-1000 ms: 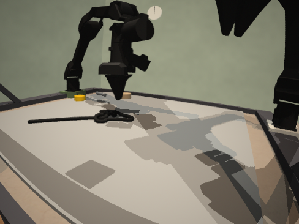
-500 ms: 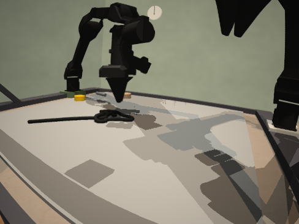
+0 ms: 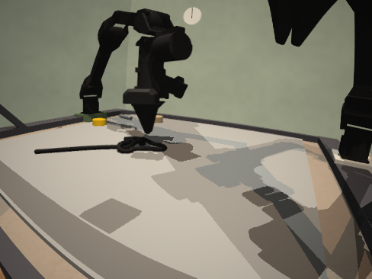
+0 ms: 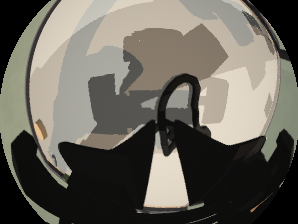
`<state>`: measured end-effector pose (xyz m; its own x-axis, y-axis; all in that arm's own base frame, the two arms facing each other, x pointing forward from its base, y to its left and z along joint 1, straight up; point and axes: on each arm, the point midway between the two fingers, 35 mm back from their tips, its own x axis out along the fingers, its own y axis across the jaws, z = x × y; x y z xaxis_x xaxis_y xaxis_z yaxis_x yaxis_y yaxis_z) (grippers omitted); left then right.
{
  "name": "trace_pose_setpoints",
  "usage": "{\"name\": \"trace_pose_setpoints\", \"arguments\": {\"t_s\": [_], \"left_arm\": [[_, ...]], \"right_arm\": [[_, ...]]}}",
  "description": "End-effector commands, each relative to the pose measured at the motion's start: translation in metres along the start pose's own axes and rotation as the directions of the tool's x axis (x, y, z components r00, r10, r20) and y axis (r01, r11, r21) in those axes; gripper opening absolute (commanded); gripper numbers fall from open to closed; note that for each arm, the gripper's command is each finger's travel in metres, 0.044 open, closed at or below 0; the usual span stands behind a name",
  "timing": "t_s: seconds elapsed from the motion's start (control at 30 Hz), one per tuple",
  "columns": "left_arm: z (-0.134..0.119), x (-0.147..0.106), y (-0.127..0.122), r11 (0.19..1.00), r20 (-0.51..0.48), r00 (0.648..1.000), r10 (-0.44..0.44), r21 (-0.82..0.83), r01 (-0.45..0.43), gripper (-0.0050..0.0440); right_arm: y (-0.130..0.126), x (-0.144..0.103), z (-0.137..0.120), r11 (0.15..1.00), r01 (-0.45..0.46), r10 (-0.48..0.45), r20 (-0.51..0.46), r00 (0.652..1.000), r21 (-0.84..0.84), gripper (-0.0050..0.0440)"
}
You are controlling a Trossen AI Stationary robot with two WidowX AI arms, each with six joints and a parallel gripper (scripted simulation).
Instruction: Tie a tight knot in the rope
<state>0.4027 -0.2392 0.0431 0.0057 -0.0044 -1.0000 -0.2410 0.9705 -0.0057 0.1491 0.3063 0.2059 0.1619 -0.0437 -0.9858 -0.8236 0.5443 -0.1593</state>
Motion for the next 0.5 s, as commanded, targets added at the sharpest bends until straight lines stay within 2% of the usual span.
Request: {"name": "trace_pose_setpoints", "arguments": {"t_s": [0.0,0.47], "left_arm": [[0.002,-0.008,-0.001,1.0,0.017,1.0,-0.016,0.002,0.016,0.0085],[0.002,0.006,-0.001,1.0,0.017,1.0,-0.016,0.002,0.016,0.0085]], "right_arm": [[-0.002,-0.008,-0.001,1.0,-0.004,0.003,0.024,1.0,0.007,0.0085],[-0.002,-0.008,-0.001,1.0,-0.004,0.003,0.024,1.0,0.007,0.0085]]}}
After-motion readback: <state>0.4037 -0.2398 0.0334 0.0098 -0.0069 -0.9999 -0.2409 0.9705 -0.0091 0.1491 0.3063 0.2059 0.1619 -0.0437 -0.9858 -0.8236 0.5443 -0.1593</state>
